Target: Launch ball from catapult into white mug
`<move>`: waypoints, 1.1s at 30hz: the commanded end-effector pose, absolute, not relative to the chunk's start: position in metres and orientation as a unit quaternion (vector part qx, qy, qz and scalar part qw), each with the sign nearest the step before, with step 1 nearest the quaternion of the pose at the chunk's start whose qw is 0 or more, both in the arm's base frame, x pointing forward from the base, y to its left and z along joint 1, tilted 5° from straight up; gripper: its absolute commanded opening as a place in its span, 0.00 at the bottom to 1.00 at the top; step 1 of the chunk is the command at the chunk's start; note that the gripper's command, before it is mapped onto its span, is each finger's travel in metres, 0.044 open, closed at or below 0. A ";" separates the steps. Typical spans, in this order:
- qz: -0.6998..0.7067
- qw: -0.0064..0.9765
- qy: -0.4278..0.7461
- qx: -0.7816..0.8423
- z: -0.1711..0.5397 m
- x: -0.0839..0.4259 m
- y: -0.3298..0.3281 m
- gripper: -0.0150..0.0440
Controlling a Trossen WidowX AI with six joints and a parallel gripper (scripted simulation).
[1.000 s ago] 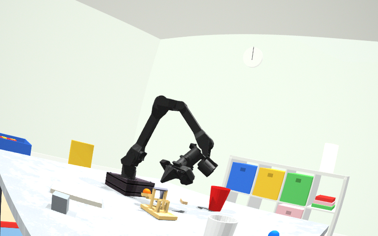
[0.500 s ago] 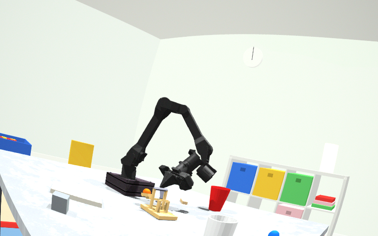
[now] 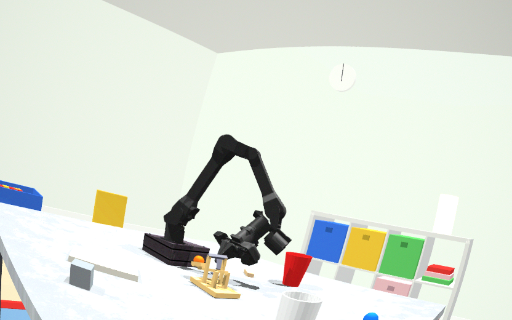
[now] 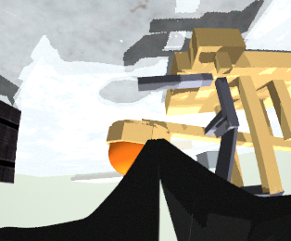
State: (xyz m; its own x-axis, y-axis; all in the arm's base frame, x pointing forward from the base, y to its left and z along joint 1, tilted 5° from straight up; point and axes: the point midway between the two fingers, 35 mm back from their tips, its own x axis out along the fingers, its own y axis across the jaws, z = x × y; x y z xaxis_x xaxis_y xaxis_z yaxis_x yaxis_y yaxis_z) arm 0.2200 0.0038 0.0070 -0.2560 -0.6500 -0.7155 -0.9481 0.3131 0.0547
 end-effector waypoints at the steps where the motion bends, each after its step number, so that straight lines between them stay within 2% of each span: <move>1: 0.248 0.299 0.755 -0.529 0.000 0.217 0.004 0.25; 26: 0.249 0.299 0.755 -0.529 -0.052 0.209 0.004 0.25; 30: 0.249 0.299 0.755 -0.529 -0.050 0.210 0.005 0.25; 33: 0.249 0.301 0.753 -0.529 -0.017 0.224 0.023 0.25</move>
